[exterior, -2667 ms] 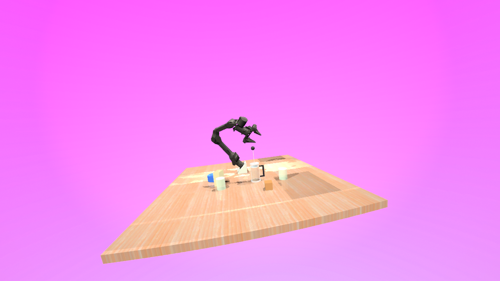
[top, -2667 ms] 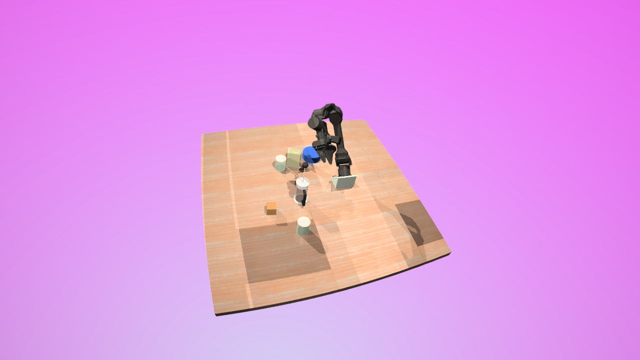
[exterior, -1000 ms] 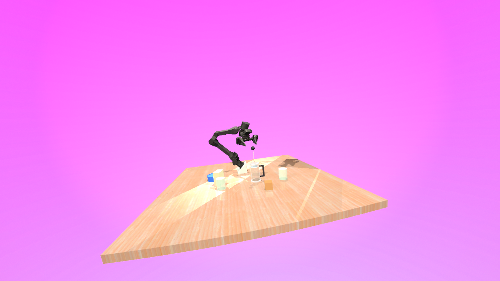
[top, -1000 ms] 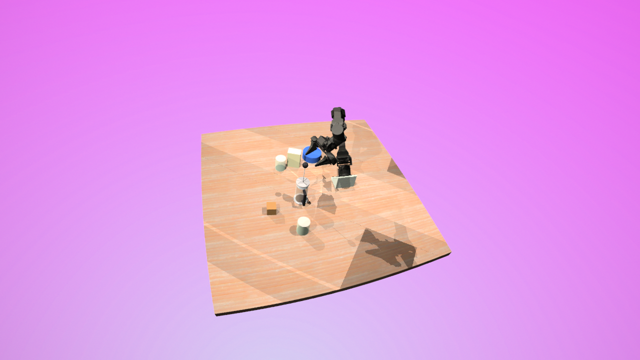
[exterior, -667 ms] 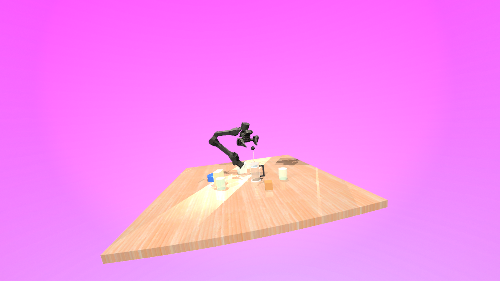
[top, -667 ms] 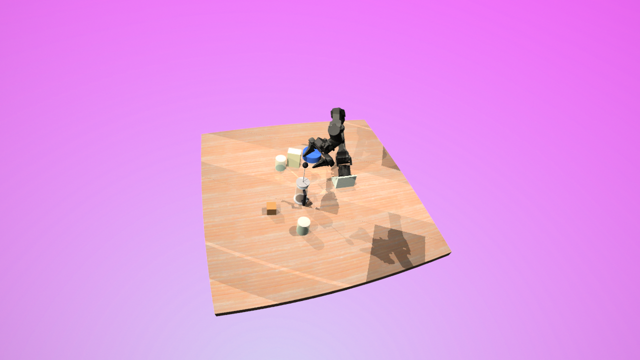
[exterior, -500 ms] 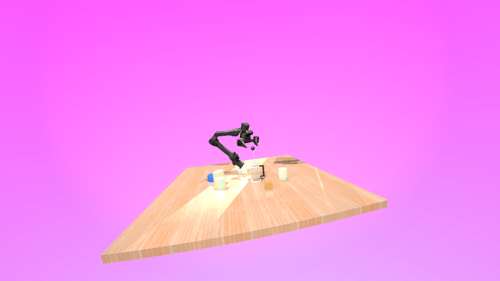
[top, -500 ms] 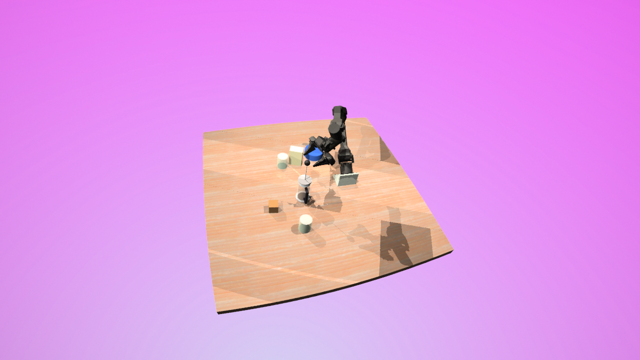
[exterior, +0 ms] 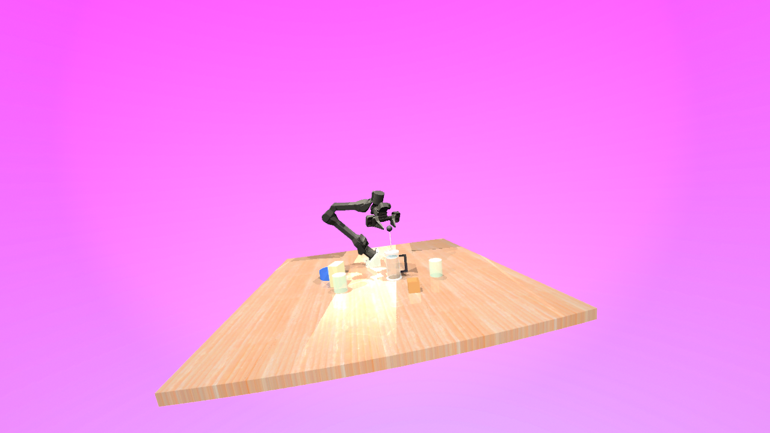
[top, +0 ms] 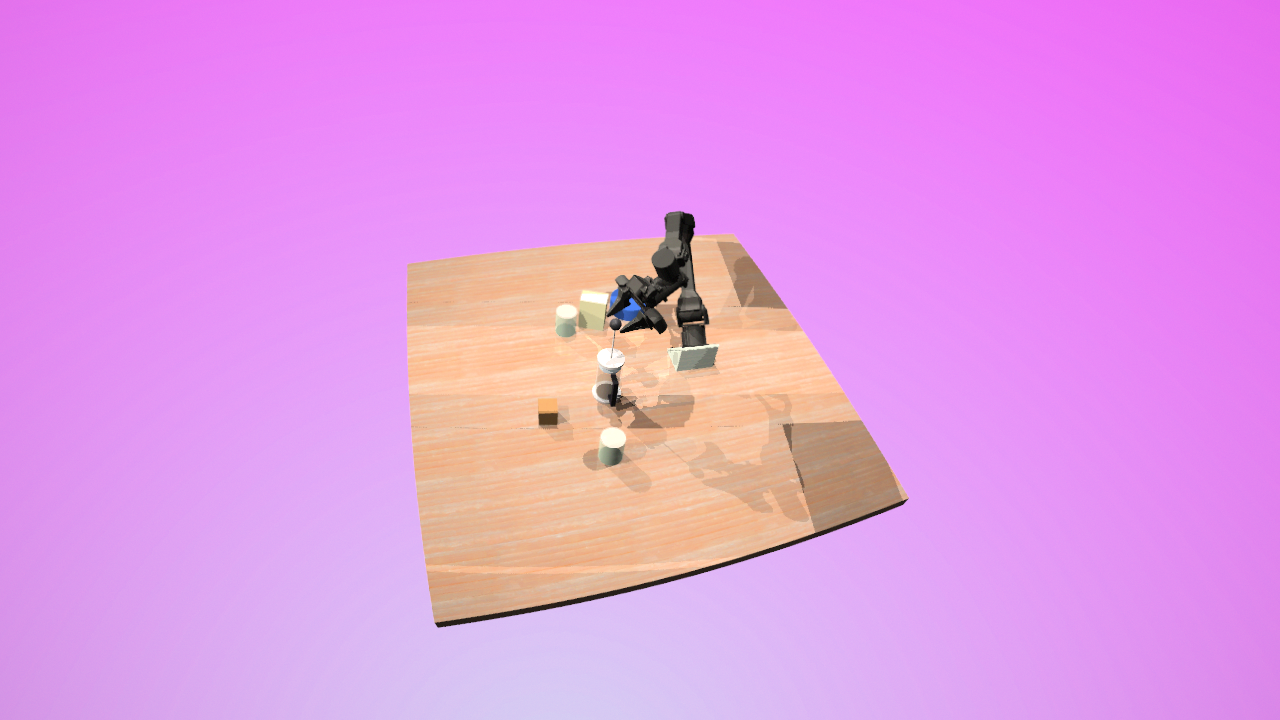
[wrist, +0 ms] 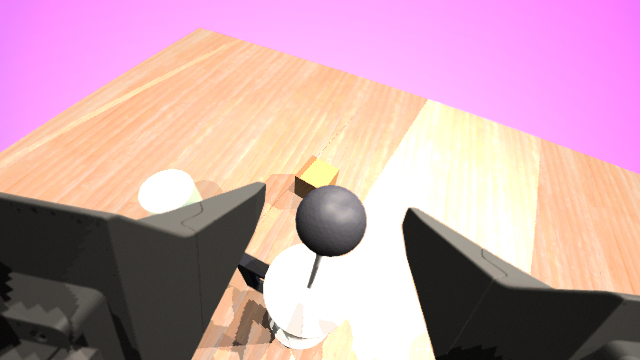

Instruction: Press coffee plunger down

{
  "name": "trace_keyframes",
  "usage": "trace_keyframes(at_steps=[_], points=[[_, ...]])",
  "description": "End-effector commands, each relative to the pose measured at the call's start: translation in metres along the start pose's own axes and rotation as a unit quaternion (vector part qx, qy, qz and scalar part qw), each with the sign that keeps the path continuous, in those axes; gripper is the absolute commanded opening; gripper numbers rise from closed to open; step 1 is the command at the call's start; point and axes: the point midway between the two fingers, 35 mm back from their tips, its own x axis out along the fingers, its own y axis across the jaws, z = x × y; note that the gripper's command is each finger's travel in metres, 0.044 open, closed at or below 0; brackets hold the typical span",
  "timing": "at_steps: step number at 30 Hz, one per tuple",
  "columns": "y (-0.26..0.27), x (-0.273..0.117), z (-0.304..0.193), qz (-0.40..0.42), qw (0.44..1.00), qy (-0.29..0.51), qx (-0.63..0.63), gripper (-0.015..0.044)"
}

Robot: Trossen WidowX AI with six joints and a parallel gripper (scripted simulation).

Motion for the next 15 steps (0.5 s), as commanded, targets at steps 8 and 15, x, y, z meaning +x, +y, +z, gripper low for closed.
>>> trace_keyframes(at_steps=[8,15], points=[[0.001,0.0008,-0.0011,0.002,1.0,0.001,-0.002,0.0121],[0.0011,0.0013,-0.0017,0.002,1.0,0.001,-0.002,0.0121]])
